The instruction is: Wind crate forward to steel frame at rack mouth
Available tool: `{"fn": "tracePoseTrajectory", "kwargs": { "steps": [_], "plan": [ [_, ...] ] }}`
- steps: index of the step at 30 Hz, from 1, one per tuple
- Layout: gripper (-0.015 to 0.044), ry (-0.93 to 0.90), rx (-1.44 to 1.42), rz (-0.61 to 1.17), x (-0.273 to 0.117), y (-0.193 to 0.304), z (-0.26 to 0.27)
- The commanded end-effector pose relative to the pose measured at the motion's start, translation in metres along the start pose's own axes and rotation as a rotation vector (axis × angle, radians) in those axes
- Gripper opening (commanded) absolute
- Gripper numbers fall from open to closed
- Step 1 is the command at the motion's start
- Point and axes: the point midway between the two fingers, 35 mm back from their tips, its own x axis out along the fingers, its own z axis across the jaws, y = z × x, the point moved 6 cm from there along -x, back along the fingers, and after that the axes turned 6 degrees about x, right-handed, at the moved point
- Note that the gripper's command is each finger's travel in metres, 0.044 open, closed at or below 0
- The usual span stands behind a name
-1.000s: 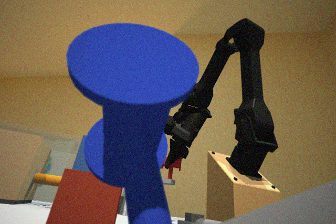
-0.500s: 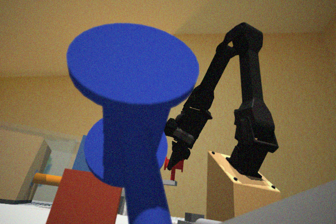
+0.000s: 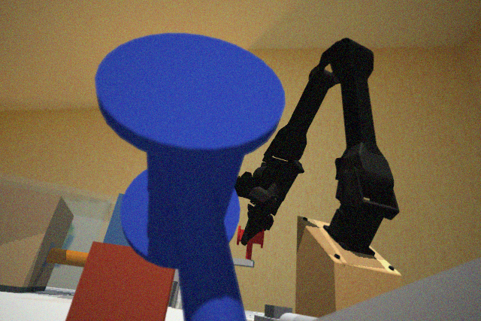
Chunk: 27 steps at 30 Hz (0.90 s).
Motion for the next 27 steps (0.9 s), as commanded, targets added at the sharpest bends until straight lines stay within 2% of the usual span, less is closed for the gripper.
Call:
{"fn": "tracePoseTrajectory", "kwargs": {
  "steps": [1,27],
  "plan": [
    [0.0,0.01,-0.005,0.009,0.002,0.001,-0.008],
    [0.0,0.013,-0.006,0.008,0.002,-0.004,-0.035]
  ]
}}
